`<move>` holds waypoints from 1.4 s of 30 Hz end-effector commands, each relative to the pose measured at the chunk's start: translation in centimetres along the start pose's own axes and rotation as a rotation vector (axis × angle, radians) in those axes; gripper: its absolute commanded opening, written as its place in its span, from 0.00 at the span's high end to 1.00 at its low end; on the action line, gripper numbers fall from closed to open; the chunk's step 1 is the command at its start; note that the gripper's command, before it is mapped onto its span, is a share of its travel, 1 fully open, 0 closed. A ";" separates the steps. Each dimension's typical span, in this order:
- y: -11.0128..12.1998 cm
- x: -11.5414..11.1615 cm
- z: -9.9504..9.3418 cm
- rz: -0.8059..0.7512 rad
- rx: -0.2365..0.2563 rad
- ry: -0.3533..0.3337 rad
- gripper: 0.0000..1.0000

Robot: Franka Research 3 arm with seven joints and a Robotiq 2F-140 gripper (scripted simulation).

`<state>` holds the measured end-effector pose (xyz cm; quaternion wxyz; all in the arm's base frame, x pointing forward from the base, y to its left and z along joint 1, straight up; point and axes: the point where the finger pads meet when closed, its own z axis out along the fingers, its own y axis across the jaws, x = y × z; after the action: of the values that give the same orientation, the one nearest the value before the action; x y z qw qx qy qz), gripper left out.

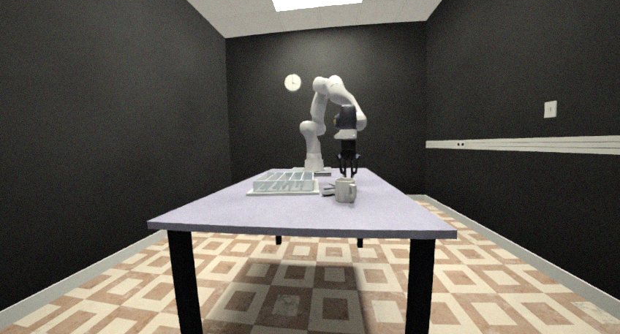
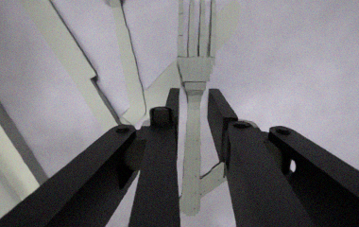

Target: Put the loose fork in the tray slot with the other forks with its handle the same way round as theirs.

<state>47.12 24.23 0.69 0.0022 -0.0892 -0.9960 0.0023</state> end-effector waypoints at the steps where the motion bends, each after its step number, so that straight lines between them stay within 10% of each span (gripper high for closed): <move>1: 0.0 -0.1 0.2 -0.002 0.000 -0.002 0.76; 6: 0.0 -0.1 0.2 -0.002 0.000 -0.002 0.76; 7: 0.0 -0.1 0.2 -0.002 0.000 -0.002 0.89; 42: 0.0 -0.1 0.2 -0.002 0.000 -0.002 0.89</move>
<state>47.18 24.21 0.70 0.0018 -0.0894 -0.9960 0.0020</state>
